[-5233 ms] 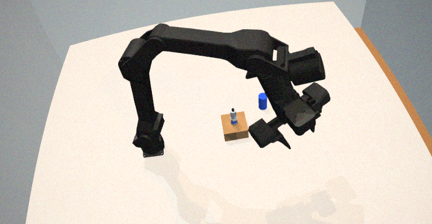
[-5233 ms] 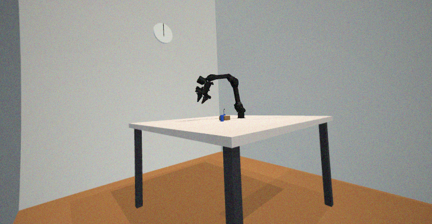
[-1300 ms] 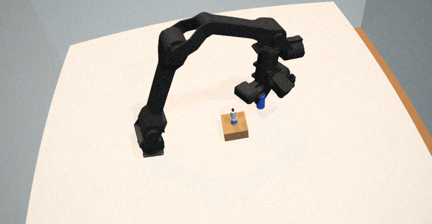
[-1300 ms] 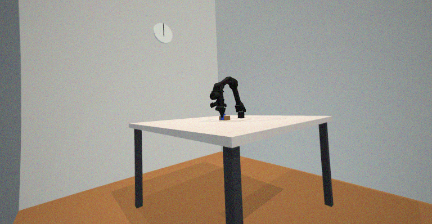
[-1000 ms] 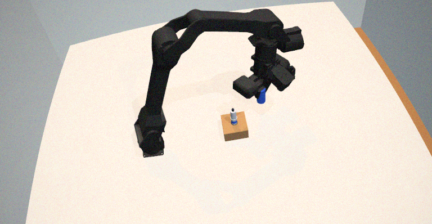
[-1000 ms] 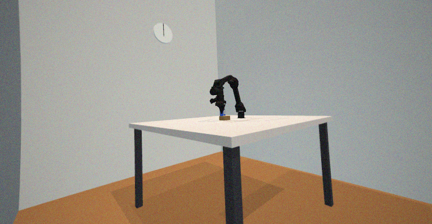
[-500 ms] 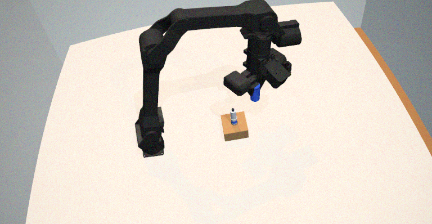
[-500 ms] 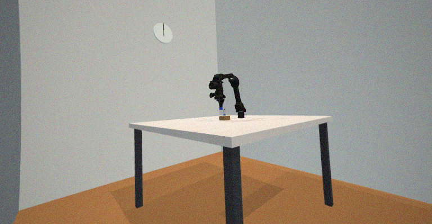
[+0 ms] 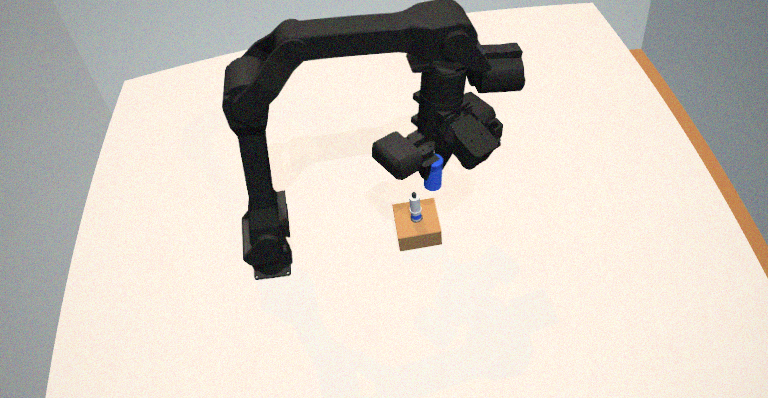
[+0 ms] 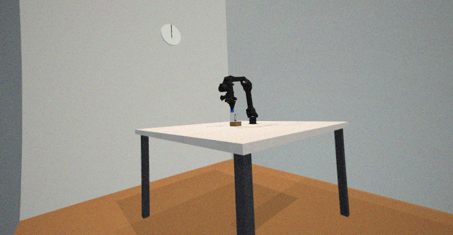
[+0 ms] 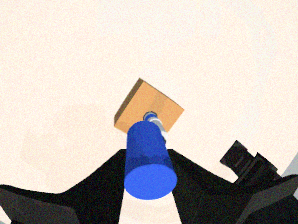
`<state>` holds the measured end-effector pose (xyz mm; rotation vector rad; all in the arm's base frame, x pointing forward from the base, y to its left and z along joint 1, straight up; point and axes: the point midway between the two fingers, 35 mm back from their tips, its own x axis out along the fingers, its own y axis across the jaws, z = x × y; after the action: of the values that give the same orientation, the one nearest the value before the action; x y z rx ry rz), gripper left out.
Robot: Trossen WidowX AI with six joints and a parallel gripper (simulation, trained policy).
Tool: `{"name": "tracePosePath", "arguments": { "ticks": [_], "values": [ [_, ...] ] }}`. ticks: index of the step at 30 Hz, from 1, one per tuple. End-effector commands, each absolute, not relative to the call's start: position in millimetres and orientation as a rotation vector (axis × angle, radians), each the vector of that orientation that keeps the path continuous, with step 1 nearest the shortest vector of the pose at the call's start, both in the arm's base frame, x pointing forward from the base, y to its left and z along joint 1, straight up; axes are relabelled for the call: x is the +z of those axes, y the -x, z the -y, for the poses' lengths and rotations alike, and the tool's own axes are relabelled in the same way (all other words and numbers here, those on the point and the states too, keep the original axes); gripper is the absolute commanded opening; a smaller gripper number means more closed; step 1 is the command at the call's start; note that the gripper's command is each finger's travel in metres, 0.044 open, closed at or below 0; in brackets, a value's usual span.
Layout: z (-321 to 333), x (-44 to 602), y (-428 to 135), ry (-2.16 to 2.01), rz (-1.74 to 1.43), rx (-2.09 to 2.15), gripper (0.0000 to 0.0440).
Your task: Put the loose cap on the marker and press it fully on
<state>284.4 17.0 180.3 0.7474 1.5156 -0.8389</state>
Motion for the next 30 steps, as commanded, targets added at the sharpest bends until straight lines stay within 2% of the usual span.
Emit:
{"name": "tracePosePath", "arguments": {
  "ticks": [1,12,30],
  "values": [
    [-17.0,178.9,-276.4,-0.743,-1.535,-0.838,0.0025],
    [-20.4,176.9,-260.6,-0.735,-1.55,-0.831,0.0],
    [-20.2,147.7,-252.7,-0.719,-1.582,-0.834,0.0]
  ]
}}
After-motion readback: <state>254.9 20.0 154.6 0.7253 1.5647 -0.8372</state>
